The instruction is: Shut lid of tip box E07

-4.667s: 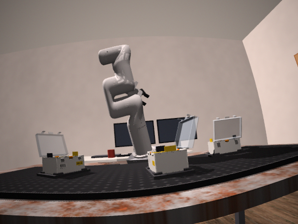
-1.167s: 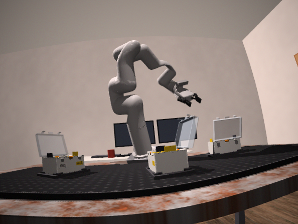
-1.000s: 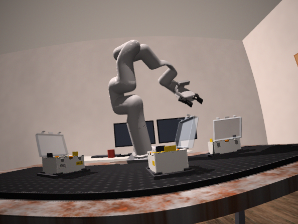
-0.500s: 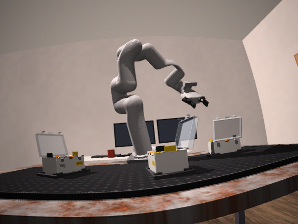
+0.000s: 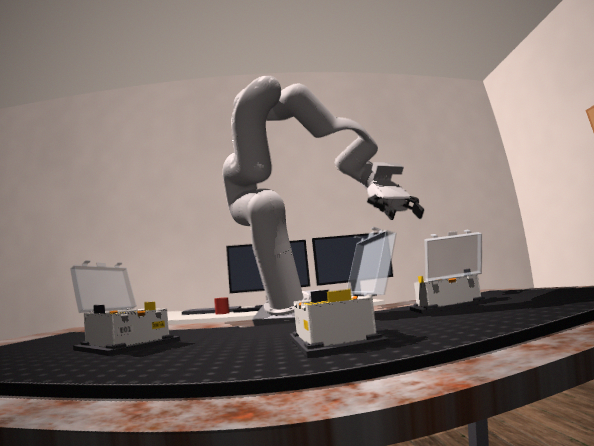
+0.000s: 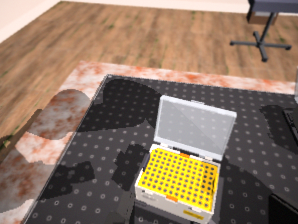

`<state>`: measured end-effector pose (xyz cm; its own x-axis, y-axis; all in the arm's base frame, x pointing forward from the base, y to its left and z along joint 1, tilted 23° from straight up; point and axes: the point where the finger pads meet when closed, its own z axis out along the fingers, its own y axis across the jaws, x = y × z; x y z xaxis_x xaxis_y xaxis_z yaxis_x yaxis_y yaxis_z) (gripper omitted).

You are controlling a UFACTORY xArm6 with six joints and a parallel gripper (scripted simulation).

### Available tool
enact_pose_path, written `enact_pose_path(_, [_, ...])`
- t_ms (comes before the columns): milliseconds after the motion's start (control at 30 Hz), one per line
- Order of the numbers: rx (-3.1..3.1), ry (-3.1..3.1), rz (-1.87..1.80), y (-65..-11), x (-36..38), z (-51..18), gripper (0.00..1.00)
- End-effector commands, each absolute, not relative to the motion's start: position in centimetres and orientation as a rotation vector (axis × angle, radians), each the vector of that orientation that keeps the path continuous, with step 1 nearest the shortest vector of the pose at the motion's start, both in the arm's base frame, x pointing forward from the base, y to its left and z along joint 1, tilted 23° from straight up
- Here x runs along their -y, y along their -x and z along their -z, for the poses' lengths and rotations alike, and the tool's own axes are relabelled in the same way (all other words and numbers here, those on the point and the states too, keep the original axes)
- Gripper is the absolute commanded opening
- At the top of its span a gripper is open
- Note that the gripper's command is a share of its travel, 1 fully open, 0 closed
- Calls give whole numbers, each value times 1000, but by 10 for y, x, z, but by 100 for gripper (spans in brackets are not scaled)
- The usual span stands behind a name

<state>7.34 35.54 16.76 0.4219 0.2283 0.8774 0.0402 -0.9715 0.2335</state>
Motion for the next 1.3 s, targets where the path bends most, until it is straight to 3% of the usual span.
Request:
enact_pose_path(0, [-238,-2501,-1583,-76,-356,-169,100])
enact_pose_path(1267, [-238,-2501,-1583,-134,-321,-12,100])
